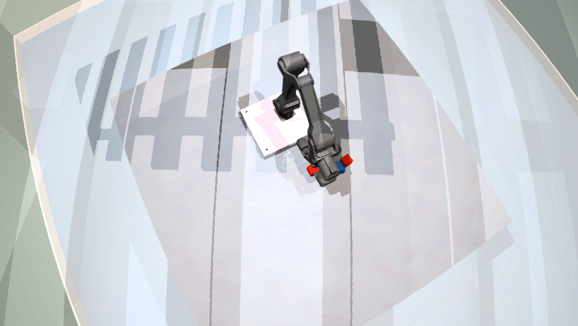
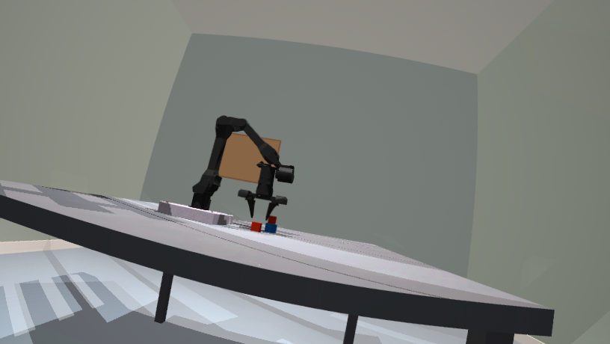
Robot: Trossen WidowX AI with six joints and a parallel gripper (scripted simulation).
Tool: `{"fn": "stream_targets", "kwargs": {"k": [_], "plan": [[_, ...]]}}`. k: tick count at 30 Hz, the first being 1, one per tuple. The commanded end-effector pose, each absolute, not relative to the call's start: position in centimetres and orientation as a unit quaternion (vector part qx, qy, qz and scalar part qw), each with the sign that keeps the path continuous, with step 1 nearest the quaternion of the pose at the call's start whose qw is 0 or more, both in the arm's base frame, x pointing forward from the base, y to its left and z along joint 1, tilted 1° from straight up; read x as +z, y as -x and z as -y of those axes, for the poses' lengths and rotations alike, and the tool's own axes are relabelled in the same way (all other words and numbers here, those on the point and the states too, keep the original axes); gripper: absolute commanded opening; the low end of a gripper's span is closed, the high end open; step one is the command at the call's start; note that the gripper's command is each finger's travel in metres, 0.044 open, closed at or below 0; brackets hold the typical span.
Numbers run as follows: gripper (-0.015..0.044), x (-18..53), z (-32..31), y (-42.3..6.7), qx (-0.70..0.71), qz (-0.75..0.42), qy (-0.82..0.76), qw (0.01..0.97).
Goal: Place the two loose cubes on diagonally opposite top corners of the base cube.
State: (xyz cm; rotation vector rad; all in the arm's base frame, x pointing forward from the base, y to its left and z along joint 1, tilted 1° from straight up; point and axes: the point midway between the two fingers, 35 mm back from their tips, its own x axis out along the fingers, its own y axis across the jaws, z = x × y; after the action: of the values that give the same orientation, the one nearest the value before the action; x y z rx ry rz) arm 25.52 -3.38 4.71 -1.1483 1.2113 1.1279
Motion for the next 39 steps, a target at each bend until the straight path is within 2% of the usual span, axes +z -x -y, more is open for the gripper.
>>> {"fn": "stream_targets", "kwargs": {"k": [1,15,21,39], "plan": [[0.0265,3.7,3.4,-25.2,0.478,-0.512,0.480,0.529],[0.0265,1.7,3.4,-25.2,0.478,-0.512,0.480,0.529],[0.0107,1.7,3.4,-25.2,0.478,-0.512,0.480,0.529],[0.0105,5.8,3.5,-25.8,0.477,-0.512,0.480,0.529]]}}
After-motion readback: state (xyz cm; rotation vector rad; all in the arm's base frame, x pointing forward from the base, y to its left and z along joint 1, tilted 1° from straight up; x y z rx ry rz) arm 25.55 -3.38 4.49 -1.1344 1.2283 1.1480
